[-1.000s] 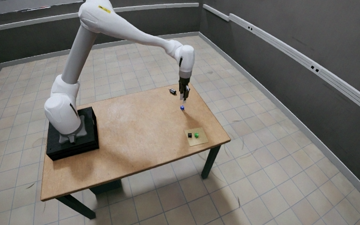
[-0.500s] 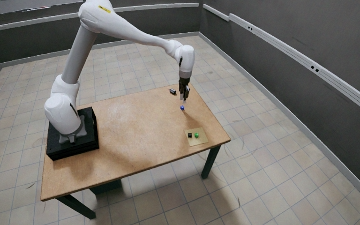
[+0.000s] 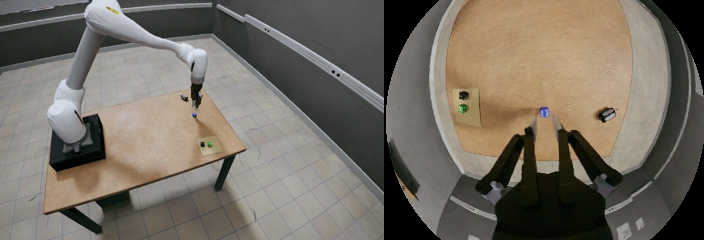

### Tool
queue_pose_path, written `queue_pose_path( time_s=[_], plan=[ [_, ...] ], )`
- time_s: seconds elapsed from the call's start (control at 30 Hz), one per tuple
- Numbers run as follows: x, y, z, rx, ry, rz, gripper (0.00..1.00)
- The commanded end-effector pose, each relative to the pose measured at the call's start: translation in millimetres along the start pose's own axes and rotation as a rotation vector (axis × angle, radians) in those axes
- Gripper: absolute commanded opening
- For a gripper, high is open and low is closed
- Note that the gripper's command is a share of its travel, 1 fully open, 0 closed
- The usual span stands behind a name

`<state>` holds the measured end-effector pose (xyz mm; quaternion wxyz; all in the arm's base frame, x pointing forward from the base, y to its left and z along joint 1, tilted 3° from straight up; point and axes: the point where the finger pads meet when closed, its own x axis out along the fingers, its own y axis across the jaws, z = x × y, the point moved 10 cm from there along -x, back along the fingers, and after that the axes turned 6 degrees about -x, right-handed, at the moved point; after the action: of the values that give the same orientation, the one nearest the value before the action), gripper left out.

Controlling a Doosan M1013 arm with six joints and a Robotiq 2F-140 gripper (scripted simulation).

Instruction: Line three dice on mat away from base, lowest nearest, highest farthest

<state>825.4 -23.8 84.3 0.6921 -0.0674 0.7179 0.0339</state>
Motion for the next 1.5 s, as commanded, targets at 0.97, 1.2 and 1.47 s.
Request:
queue_pose_path(
  time_s=[0.97, 1.2, 1.47],
  plan=[
    [38.4, -0.4, 0.5, 0.0, -0.002, 0.0, 0.32],
    [43.7, -0.4, 0.5, 0.0, -0.002, 0.0, 0.32],
    [45.4, -0.4, 0.5, 0.0, -0.002, 0.0, 0.32]
  ],
)
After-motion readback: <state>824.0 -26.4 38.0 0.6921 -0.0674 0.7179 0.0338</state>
